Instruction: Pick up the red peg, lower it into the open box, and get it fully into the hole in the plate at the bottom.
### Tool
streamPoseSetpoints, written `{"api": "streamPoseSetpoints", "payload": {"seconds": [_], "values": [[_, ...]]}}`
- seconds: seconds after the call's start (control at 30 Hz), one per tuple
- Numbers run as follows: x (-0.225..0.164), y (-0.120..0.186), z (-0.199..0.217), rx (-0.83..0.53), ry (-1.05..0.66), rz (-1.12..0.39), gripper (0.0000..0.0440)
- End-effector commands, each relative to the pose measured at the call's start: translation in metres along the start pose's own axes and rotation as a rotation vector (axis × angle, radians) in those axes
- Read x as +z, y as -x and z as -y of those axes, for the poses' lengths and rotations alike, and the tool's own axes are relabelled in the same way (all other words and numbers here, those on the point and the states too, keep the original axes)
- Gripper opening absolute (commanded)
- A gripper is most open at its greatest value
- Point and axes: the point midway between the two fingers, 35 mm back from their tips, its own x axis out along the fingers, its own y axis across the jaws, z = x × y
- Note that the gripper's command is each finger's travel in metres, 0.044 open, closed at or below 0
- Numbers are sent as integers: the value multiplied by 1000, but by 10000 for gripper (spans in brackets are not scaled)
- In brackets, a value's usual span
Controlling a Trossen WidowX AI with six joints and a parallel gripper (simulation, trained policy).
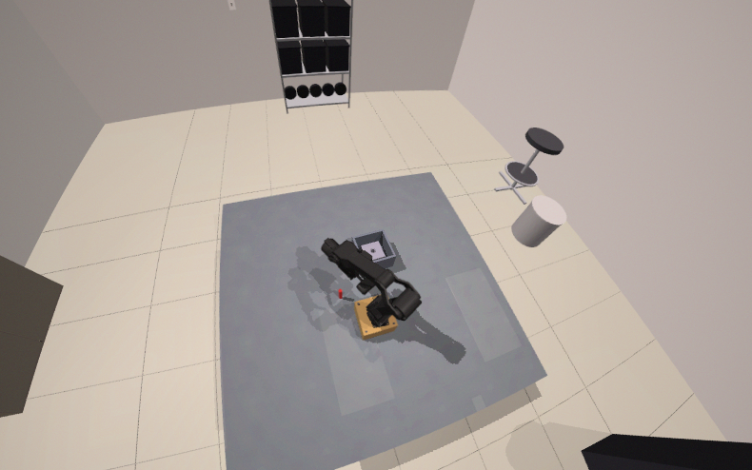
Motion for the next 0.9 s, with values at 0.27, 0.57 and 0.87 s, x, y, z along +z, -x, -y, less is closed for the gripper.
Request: {"api": "streamPoseSetpoints", "payload": {"seconds": [0.27, 0.57, 0.87], "values": [[-38, -42, -4, -50, 44, -47, 440], [-60, -80, -17, 13, 63, -78, 440], [-78, -106, -23, 75, 73, -110, 423]]}}
